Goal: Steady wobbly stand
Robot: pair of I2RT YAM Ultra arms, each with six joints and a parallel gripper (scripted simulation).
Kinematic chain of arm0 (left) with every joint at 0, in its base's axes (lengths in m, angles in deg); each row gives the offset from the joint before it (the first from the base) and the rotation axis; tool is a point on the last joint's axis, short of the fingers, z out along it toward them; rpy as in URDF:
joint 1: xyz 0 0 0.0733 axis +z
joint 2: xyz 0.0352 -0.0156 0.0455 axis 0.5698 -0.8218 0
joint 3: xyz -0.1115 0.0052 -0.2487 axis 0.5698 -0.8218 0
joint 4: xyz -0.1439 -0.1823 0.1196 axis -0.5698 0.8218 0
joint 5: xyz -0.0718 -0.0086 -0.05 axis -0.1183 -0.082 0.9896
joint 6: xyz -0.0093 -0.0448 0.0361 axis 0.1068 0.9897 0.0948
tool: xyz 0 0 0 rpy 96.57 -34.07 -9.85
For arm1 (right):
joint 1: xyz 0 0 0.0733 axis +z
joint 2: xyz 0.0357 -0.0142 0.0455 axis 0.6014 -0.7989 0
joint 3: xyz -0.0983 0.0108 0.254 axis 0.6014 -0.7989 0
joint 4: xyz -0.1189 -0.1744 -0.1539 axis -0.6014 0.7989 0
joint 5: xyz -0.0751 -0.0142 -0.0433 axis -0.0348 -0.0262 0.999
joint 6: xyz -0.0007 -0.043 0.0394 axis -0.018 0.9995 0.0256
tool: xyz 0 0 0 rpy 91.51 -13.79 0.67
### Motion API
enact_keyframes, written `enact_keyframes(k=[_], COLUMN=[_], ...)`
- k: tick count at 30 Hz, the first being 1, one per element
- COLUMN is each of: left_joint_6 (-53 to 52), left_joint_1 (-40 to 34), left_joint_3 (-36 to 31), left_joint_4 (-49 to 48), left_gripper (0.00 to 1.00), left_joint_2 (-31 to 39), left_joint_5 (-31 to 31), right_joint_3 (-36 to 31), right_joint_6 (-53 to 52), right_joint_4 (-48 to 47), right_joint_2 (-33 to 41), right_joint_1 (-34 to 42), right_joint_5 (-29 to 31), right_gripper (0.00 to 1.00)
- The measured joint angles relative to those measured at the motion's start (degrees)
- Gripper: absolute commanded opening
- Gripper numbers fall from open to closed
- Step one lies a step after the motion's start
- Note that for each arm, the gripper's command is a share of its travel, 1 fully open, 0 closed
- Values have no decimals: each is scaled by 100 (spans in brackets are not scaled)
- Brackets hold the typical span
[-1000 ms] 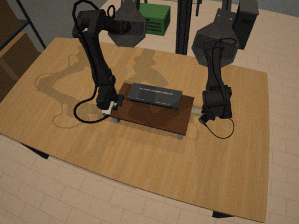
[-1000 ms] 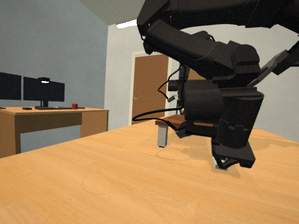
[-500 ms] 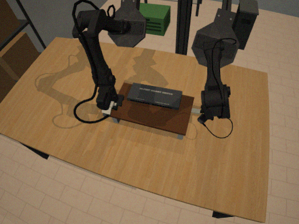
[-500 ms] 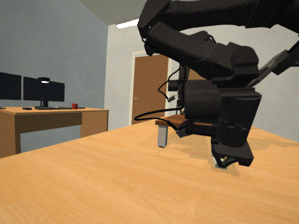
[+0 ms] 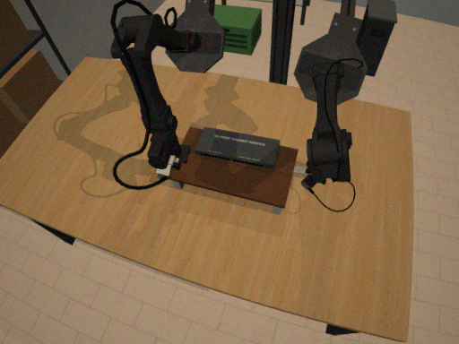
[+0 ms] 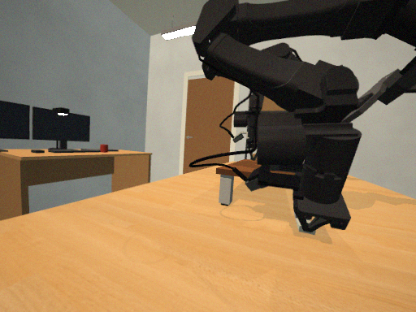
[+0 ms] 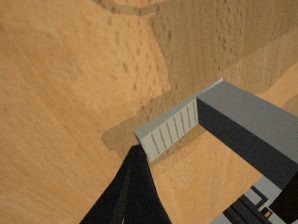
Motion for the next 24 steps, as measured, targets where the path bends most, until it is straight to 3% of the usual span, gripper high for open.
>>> enact_keyframes(k=[24], left_joint_6=[146], left_joint_1=[-129], left_joint_3=[-140], left_joint_4=[-175], left_gripper=[0], left_joint_2=[103], left_joint_5=[-107], right_joint_3=[0], right_joint_6=[0], right_joint_4=[0], right_joint_2=[0], right_joint_1=[0], right_joint_5=[0], right_gripper=[0])
